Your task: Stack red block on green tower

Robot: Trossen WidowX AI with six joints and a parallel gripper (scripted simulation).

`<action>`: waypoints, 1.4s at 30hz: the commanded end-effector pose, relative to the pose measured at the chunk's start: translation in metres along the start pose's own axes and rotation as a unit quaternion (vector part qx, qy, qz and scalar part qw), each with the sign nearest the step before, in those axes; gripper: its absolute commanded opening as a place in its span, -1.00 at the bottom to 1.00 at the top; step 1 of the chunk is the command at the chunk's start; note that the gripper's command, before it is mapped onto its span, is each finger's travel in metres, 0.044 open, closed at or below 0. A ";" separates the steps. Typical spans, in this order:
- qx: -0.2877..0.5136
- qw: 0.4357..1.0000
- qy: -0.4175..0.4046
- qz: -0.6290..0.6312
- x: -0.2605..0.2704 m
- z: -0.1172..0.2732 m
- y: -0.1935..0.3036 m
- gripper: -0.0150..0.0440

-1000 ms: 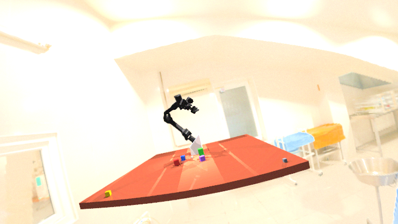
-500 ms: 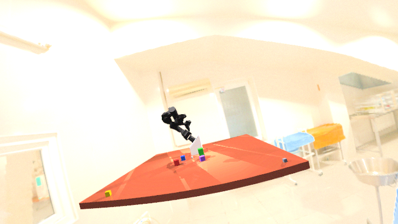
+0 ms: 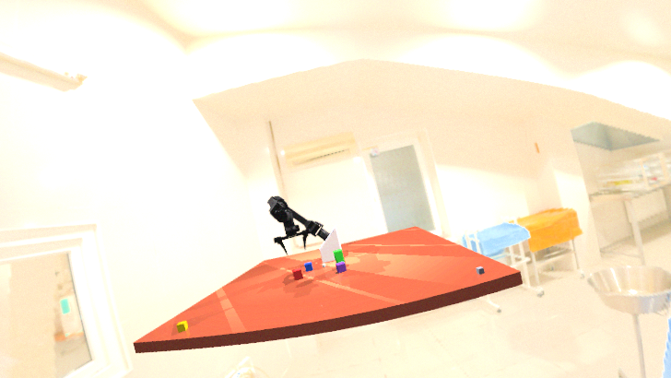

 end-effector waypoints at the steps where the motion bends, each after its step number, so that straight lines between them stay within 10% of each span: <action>1: 0.038 0.999 0.012 -0.028 -0.010 -0.011 0.007 1.00; 42: 0.038 0.999 0.014 -0.028 -0.020 -0.103 0.014 1.00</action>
Point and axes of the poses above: the point midway between the two fingers, 35 mm back from their tips, its own z axis back along the fingers, its own x axis across the jaws, y = z × x, the point moved 10 cm from there along z, back along the fingers, and after that the axes turned 4 degrees about -z, right-handed, at the moved point
